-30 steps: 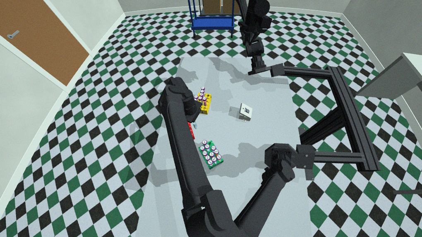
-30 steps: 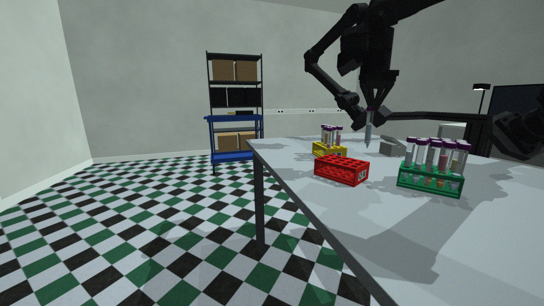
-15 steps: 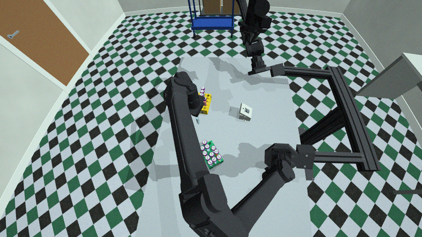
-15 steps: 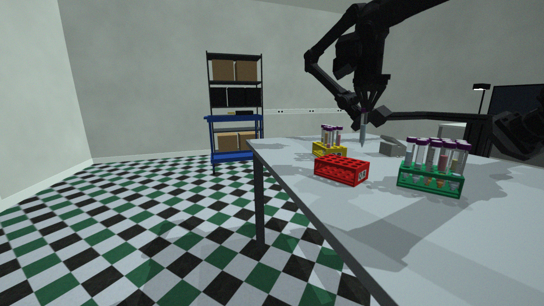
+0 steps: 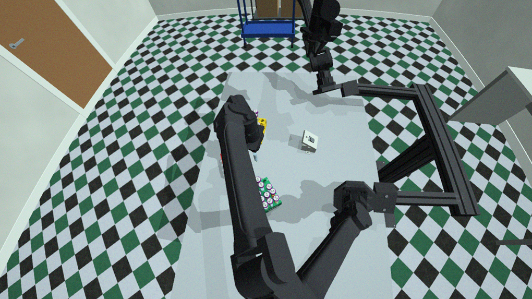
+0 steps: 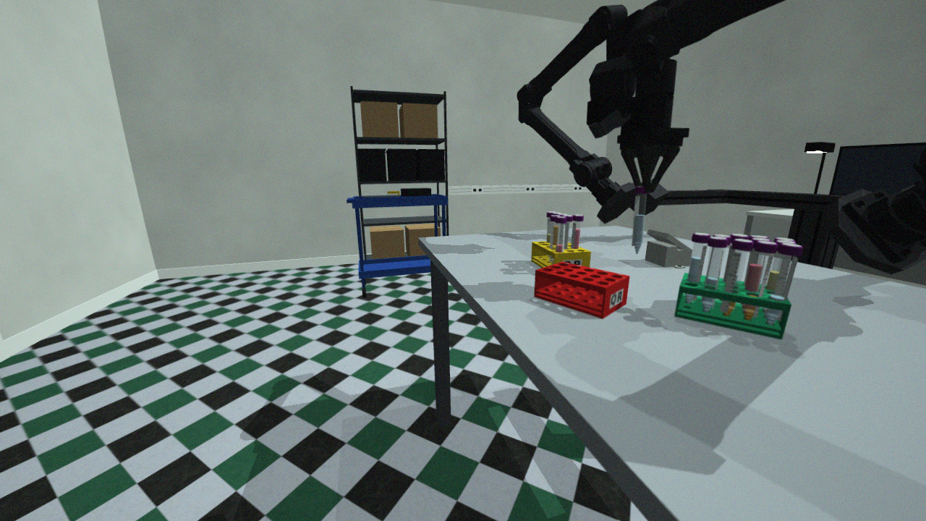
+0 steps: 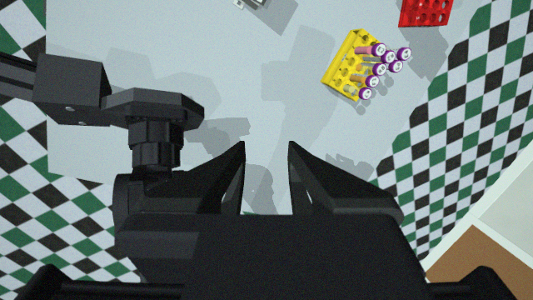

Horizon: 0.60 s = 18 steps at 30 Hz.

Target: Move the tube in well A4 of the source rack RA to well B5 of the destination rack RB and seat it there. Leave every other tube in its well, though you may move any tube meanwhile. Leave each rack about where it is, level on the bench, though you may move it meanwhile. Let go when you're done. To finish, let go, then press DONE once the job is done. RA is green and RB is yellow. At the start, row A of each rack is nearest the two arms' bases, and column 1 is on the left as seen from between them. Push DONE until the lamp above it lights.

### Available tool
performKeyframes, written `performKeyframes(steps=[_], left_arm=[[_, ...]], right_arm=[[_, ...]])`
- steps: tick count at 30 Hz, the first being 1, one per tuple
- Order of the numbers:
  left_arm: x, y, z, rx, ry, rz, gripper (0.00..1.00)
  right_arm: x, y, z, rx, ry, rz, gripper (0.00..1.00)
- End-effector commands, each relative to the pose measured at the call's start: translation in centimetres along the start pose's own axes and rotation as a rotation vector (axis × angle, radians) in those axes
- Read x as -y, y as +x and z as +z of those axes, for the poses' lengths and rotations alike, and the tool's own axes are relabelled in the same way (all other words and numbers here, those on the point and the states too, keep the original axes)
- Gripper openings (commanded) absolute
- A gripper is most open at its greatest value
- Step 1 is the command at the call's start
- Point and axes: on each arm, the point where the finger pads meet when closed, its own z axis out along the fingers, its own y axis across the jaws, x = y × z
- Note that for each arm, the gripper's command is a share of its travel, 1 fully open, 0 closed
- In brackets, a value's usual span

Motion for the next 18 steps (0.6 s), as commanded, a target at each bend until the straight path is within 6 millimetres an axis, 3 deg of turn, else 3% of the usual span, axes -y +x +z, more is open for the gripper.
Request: performKeyframes(steps=[1,18], left_arm=[[-0.2,0.8,-2.0,0.042,0.023,-0.026,0.0],[-2.2,5.2,-1.6,0.042,0.025,-0.029,0.0]], right_arm=[[0.6,-0.5,-1.1,0.029,0.009,0.011,0.3],[0.6,-0.5,-1.1,0.029,0.009,0.011,0.3]])
